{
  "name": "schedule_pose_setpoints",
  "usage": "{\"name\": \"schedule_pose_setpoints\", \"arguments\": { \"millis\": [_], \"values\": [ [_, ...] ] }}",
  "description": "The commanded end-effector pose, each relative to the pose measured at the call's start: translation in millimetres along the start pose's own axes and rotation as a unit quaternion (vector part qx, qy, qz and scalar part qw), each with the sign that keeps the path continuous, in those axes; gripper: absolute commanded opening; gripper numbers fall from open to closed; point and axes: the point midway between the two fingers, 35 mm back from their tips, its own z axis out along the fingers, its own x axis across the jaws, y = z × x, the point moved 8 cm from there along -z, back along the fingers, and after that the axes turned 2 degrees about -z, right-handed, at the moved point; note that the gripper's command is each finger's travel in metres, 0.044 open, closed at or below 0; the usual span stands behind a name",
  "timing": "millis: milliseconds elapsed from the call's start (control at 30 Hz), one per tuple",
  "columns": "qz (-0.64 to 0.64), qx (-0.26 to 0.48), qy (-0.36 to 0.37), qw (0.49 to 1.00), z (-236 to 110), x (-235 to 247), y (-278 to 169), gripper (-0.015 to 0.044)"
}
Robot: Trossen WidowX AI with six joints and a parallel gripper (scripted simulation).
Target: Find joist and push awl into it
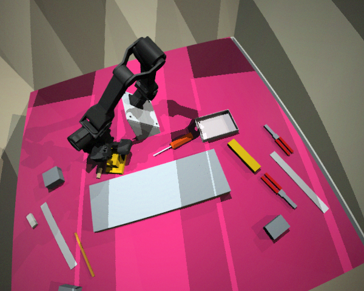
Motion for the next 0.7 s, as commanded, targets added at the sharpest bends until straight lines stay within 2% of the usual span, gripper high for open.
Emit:
{"name": "schedule_pose_setpoints", "arguments": {
  "millis": [0, 300, 400, 667],
  "values": [
    [0.001, -0.003, 0.003, 1.0, 5.4, 0.6, -1.7, 0.044],
    [0.001, -0.002, 0.004, 1.0, 15.9, 1.3, -5.8, 0.044],
    [0.001, -0.002, 0.004, 1.0, 15.9, 1.3, -5.8, 0.0361],
    [0.001, -0.002, 0.004, 1.0, 15.9, 1.3, -5.8, 0.0308]
  ]
}}
